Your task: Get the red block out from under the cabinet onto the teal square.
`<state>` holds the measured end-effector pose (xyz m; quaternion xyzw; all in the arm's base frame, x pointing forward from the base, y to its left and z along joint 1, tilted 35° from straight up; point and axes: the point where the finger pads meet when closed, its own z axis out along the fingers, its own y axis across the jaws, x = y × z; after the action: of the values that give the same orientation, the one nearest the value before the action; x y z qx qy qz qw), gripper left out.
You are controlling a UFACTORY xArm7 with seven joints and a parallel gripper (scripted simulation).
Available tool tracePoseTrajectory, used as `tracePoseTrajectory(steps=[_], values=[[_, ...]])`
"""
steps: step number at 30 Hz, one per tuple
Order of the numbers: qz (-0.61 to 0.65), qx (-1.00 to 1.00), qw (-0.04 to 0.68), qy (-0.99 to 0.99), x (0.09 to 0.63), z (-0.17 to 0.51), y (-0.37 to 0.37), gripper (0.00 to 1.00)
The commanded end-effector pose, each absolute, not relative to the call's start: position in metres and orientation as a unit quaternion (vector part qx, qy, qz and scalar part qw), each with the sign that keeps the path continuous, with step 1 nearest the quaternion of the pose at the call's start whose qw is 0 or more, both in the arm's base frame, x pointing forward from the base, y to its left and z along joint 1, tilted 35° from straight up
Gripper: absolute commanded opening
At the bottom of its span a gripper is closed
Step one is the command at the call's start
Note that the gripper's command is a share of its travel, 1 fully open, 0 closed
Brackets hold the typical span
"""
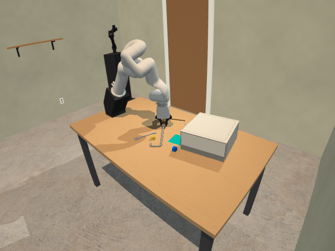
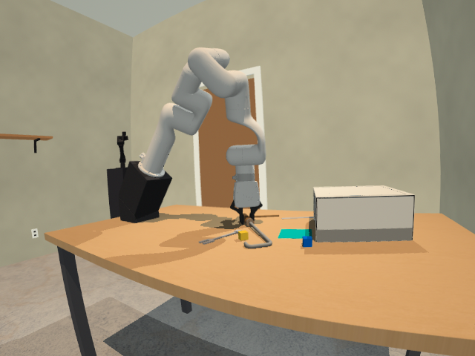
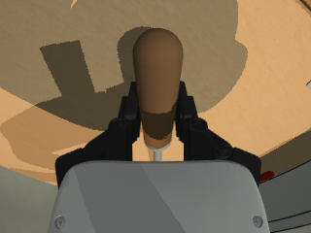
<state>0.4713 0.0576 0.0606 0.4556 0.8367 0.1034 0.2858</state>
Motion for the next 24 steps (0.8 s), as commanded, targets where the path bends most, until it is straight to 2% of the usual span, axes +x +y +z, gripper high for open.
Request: tracePoseTrajectory(steps=[1, 24], values=[[0.104, 0.455, 0.286, 0.837, 0.4715, 0.0611, 0.0581, 0.00], [0.104, 0.455, 0.286, 0.837, 0.4692, 0.0644, 0.0584, 0.00]])
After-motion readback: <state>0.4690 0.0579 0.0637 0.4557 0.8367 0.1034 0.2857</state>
